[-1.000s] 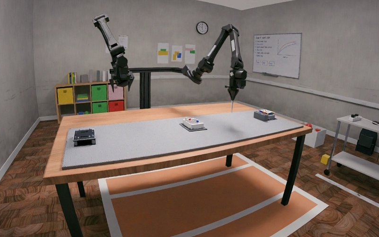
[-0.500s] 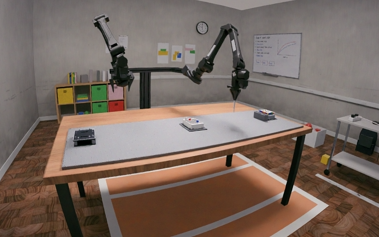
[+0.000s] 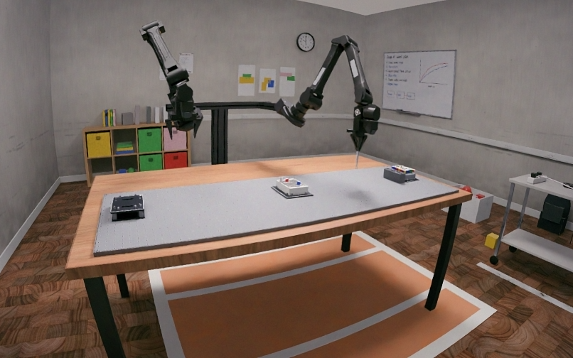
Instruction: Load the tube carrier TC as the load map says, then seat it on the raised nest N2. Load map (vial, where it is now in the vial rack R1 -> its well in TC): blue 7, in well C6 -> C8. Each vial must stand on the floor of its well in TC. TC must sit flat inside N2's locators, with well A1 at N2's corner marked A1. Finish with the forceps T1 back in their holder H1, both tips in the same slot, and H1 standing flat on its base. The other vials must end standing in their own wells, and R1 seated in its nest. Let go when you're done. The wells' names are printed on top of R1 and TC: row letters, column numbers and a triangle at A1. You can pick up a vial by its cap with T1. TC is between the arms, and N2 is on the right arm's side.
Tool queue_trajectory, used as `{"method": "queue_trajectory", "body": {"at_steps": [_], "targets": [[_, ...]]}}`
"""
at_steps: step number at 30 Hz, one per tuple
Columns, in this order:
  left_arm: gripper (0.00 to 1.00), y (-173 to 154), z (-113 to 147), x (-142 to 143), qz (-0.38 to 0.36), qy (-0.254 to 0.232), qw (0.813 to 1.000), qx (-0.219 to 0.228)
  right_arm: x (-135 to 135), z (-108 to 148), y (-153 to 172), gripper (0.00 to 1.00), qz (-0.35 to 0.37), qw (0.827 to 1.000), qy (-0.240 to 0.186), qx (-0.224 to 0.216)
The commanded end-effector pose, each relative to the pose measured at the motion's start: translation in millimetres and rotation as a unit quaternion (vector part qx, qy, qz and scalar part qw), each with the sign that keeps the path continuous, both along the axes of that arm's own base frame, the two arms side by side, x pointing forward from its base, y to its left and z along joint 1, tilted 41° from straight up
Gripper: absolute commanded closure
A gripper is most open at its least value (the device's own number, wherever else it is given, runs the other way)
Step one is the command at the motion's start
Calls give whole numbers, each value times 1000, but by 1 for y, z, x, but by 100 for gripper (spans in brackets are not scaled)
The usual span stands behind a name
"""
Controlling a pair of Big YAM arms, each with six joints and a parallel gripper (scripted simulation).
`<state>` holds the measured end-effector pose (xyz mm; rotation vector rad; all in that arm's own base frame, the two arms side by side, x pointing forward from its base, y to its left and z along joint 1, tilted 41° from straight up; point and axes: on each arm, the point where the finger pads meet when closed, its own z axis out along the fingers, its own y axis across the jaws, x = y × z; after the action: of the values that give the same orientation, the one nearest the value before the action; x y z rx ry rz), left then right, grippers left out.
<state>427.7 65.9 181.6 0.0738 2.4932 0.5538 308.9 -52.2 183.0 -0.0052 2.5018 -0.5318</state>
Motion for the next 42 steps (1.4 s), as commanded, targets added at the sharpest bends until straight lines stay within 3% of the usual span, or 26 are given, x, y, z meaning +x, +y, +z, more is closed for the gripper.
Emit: {"method": "queue_trajectory", "body": {"at_steps": [1,42], "targets": [[93,13,18,0,3,-10,1000,5,5,10,1,0,-1,1000,-13,2],[93,70,47,-7,3,-17,1000,9,5,10,1,0,-1,1000,-13,2]]}}
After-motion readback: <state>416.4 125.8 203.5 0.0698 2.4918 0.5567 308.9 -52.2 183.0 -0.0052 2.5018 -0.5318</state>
